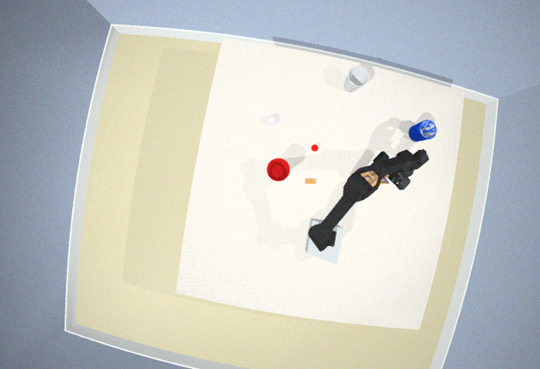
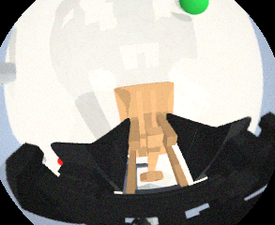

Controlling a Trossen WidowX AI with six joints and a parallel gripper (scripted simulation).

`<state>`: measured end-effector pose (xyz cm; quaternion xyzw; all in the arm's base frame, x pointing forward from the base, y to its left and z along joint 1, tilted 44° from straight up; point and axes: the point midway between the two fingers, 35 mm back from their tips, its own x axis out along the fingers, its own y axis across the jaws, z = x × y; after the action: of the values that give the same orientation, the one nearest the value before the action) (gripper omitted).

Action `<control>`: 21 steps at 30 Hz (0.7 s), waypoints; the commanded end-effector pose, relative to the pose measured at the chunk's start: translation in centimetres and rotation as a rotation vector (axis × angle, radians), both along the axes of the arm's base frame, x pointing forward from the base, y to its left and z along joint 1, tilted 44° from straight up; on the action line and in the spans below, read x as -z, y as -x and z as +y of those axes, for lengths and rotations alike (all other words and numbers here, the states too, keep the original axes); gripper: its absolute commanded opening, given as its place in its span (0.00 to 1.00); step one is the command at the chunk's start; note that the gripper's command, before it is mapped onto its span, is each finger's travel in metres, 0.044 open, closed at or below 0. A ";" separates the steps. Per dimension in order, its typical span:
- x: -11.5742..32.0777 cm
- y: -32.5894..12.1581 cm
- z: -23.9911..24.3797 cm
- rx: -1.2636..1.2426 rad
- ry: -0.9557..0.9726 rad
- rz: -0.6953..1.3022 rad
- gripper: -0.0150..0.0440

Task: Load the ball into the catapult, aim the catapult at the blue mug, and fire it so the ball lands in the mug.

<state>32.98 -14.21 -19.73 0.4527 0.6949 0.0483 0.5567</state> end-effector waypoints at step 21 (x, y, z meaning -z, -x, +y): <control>-3.1 0.0 -3.0 0.002 0.001 0.002 0.25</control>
<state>32.83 -17.22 -16.53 0.4551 0.6956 0.0475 0.5538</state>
